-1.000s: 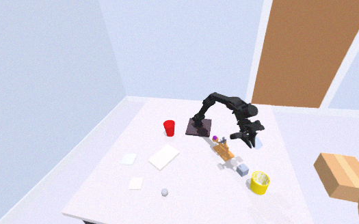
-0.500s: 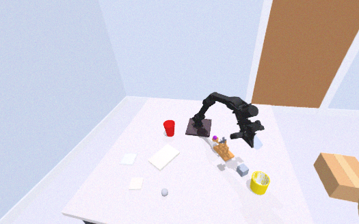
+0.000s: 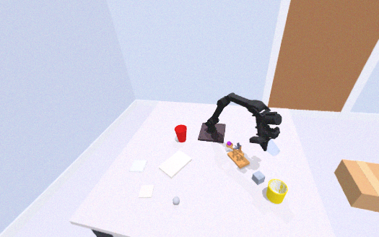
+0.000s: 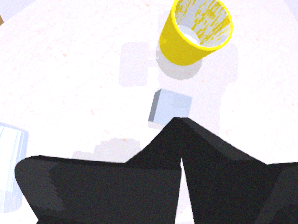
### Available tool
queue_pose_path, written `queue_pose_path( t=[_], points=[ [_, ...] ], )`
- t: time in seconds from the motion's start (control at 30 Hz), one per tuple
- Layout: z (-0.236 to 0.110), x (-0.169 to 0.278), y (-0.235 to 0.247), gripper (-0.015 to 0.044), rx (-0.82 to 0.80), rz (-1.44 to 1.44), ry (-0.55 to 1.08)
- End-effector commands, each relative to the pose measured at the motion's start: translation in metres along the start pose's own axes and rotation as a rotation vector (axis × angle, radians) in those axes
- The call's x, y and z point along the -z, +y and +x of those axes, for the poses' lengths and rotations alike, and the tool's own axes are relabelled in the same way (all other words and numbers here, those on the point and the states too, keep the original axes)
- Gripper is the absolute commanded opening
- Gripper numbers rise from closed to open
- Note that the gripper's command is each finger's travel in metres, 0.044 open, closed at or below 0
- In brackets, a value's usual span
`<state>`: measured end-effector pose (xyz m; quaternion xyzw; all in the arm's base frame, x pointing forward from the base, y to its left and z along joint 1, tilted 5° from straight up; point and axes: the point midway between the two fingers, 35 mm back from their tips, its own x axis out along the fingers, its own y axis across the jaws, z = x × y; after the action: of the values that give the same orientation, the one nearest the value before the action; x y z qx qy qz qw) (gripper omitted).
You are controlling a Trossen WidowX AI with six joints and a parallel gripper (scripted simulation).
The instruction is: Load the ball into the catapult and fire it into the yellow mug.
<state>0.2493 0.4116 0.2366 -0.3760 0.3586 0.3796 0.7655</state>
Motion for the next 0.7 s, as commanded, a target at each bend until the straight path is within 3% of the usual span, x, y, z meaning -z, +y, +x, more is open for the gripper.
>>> queue_pose_path(
  t=[0.0,0.67],
  points=[
    [0.0,0.022,0.019,0.0,0.003,-0.114,0.076],
    [-0.007,0.128,0.08,0.0,0.006,-0.664,0.415]
  ],
)
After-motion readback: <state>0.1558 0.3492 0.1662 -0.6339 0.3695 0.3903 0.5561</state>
